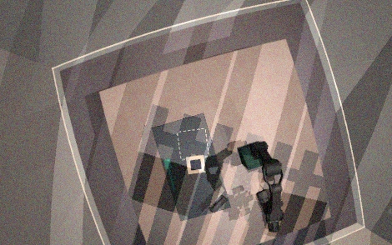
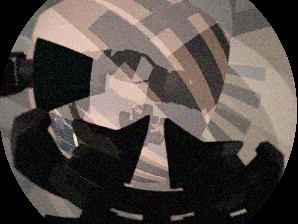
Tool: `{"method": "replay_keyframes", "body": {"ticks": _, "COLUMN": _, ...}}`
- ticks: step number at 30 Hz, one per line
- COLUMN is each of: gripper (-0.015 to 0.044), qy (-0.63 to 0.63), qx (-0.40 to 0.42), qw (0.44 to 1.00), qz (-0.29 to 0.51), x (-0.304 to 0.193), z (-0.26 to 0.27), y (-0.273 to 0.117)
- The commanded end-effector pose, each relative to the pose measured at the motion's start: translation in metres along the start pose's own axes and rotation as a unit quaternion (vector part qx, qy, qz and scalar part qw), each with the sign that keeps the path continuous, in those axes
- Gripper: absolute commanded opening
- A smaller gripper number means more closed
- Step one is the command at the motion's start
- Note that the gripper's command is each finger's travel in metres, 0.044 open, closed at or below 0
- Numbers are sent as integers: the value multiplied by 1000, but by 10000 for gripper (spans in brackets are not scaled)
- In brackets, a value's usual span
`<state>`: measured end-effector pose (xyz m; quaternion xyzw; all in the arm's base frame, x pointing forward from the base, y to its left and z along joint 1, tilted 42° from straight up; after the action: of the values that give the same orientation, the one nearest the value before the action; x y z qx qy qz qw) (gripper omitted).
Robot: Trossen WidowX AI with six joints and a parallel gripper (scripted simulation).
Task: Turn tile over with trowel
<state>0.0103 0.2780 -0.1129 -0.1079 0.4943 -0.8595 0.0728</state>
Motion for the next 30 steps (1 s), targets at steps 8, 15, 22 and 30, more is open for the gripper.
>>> {"method": "replay_keyframes", "body": {"ticks": 8, "gripper": 100, "qy": -137, "qx": 59, "qw": 989, "qz": 18, "x": -131, "z": 50, "y": 44}}
{"method": "replay_keyframes", "body": {"ticks": 15, "gripper": 100, "qy": -197, "qx": 94, "qw": 976, "qz": 4, "x": -174, "z": 86, "y": 69}}
{"method": "replay_keyframes", "body": {"ticks": 22, "gripper": 100, "qy": -197, "qx": 94, "qw": 976, "qz": 4, "x": -175, "z": 88, "y": 70}}
{"method": "replay_keyframes", "body": {"ticks": 30, "gripper": 100, "qy": -197, "qx": 94, "qw": 976, "qz": 4, "x": -181, "z": 100, "y": 73}}
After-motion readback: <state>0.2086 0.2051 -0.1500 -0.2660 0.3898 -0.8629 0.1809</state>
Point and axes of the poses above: the point midway between the two fingers, 35 mm back from their tips, its own y axis out along the fingers, its own z axis across the jaws, x = y × z, the point moved 2 cm from there along -y, back along the fingers, and after that the axes turned 2 degrees about -y, right-handed, at the moved point
